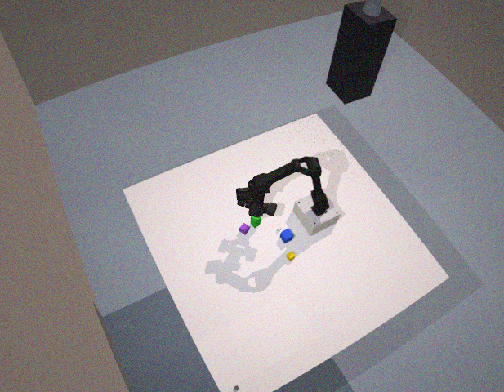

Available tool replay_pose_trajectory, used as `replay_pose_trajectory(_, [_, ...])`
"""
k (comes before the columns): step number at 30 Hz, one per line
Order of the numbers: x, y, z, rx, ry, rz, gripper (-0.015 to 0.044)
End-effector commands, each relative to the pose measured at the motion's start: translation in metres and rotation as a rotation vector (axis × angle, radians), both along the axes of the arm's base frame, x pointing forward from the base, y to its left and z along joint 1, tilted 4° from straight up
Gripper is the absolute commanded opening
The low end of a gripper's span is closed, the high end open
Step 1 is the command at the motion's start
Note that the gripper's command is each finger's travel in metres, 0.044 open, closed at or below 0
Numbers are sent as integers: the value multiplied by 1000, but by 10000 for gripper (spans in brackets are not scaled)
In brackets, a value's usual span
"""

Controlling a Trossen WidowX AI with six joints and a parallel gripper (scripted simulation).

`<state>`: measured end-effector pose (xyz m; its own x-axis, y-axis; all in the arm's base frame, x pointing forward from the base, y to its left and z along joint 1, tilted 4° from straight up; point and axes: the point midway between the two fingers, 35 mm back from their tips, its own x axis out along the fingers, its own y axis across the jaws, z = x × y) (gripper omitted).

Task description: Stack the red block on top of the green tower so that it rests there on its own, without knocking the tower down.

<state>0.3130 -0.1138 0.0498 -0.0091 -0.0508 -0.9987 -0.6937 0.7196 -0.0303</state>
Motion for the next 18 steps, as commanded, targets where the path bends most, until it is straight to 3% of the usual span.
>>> replay_pose_trajectory(1, [-2,-1,-14,0,13,6,0])
replay_pose_trajectory(18, [-3,-1,-30,0,13,6,0])
